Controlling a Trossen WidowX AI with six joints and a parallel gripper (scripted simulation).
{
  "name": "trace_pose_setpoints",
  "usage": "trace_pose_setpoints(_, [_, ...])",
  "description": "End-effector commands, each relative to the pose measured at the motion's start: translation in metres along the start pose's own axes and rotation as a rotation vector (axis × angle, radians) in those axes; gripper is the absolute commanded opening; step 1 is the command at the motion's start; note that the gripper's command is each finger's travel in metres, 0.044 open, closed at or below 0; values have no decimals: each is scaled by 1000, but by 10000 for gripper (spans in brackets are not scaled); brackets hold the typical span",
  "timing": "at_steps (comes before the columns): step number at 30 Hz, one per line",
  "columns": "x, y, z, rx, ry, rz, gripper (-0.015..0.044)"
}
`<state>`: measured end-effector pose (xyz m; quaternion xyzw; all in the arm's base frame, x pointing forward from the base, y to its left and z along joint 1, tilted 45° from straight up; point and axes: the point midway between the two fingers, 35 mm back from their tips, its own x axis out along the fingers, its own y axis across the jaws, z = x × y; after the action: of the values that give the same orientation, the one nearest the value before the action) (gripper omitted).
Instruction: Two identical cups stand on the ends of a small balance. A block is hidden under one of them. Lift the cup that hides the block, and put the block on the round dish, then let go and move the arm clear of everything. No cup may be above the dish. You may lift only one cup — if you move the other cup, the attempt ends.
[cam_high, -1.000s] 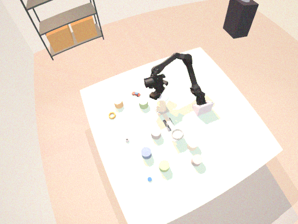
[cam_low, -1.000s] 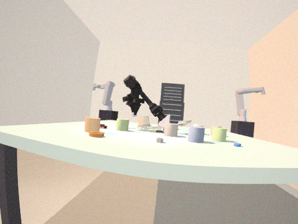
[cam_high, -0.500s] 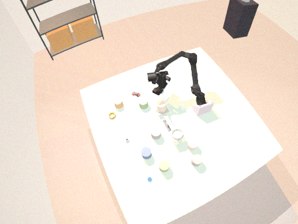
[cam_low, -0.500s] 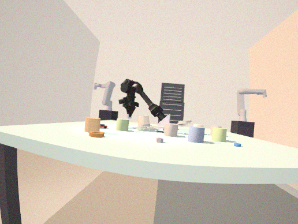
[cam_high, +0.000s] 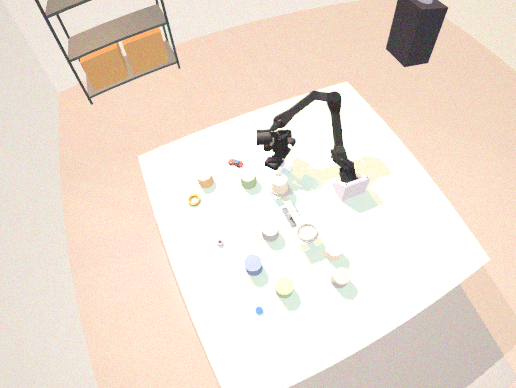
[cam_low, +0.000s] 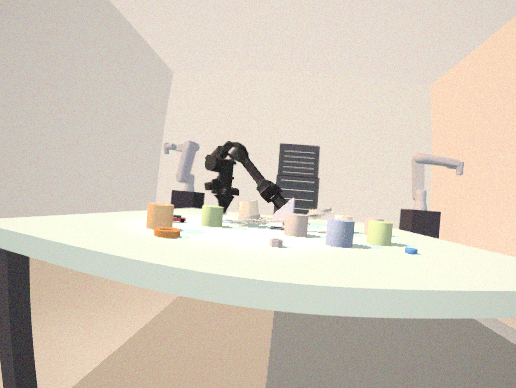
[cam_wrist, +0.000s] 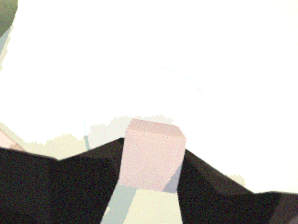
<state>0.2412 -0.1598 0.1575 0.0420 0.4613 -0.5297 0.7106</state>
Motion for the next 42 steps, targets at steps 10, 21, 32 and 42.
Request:
trace_pose_setpoints(10, [16, 2, -1, -5, -1, 6, 0])
trace_pose_setpoints(21, [19, 0, 1, -1, -4, 2, 131])
trace_pose_setpoints(32, [18, 1, 1, 3, -6, 6, 420])
trace_pose_setpoints(42, [-16, 6, 5, 29, -17, 38, 440])
